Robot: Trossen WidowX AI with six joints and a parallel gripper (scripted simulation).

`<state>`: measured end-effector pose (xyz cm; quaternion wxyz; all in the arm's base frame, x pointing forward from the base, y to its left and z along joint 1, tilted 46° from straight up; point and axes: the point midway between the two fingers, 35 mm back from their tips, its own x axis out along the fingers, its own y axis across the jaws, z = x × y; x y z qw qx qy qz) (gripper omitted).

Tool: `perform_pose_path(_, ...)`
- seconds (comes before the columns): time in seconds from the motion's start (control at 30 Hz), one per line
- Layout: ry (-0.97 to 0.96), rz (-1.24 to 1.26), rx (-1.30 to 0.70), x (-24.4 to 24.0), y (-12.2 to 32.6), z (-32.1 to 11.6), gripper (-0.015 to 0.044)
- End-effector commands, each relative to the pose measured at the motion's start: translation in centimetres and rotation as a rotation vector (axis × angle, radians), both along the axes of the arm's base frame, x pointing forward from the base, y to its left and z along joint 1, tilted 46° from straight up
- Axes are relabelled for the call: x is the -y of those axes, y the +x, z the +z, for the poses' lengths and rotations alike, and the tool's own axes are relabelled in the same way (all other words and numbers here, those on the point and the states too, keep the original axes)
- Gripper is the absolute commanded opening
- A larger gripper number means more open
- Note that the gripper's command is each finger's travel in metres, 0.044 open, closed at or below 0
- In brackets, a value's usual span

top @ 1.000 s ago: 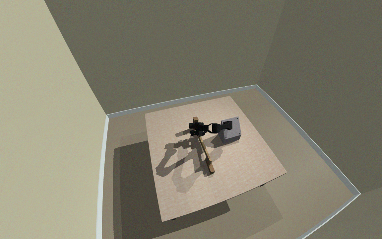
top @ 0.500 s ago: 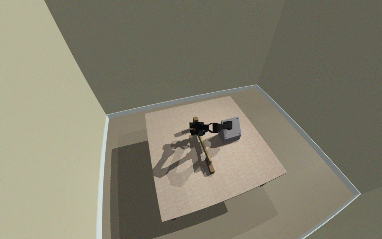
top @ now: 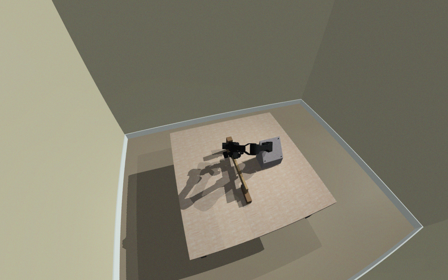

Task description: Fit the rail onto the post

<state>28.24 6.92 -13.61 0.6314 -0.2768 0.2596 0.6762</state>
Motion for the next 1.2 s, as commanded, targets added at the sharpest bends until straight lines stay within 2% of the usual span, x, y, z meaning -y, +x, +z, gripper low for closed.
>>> perform_pose_path(0.0,0.007,-0.003,0.004,0.2,0.1,0.3,0.0)
perform_pose_path(1.17,0.006,-0.003,0.004,1.5,0.2,1.5,0.0)
